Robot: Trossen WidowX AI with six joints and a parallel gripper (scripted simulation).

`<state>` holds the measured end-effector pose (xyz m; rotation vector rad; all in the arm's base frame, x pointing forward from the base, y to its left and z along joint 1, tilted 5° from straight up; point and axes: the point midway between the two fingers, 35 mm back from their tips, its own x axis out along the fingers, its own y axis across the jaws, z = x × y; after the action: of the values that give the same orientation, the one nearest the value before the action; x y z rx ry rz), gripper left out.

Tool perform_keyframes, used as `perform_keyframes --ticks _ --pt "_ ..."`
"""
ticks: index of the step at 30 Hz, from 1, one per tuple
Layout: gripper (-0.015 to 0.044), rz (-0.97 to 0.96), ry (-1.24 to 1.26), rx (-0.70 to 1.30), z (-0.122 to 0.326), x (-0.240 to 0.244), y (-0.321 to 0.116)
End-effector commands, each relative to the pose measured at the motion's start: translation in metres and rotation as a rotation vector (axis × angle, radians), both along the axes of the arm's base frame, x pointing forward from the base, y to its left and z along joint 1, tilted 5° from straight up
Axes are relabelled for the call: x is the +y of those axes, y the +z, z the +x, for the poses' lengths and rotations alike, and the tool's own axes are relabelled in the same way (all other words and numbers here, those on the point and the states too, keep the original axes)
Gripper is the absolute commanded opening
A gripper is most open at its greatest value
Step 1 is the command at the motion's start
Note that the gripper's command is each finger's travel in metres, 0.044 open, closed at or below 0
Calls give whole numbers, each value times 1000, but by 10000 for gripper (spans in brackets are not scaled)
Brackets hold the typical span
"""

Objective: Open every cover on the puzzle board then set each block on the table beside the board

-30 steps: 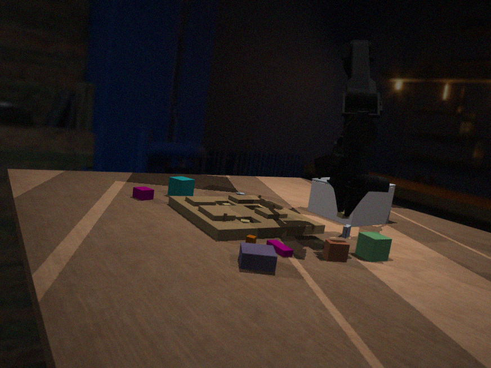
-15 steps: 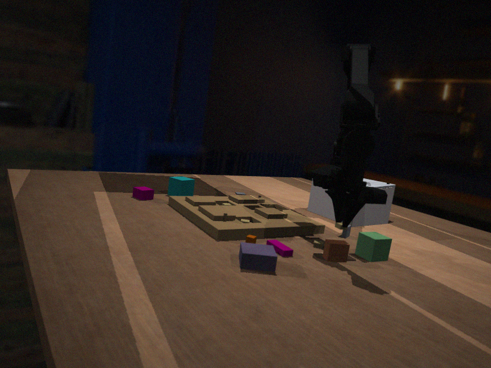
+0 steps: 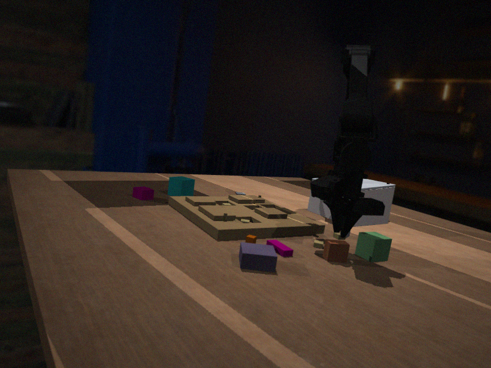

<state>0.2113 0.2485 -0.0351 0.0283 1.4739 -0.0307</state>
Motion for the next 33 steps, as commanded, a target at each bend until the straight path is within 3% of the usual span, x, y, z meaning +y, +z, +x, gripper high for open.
perform_keyframes --ticks 1,10,24,33 --pt "80 -3 4 -2 0 -2 -6" --pt "80 -3 4 -2 0 -4 -19" --pt "440 -1 0 0 0 -2 -14" --pt "440 -1 2 -1 -1 0 14"
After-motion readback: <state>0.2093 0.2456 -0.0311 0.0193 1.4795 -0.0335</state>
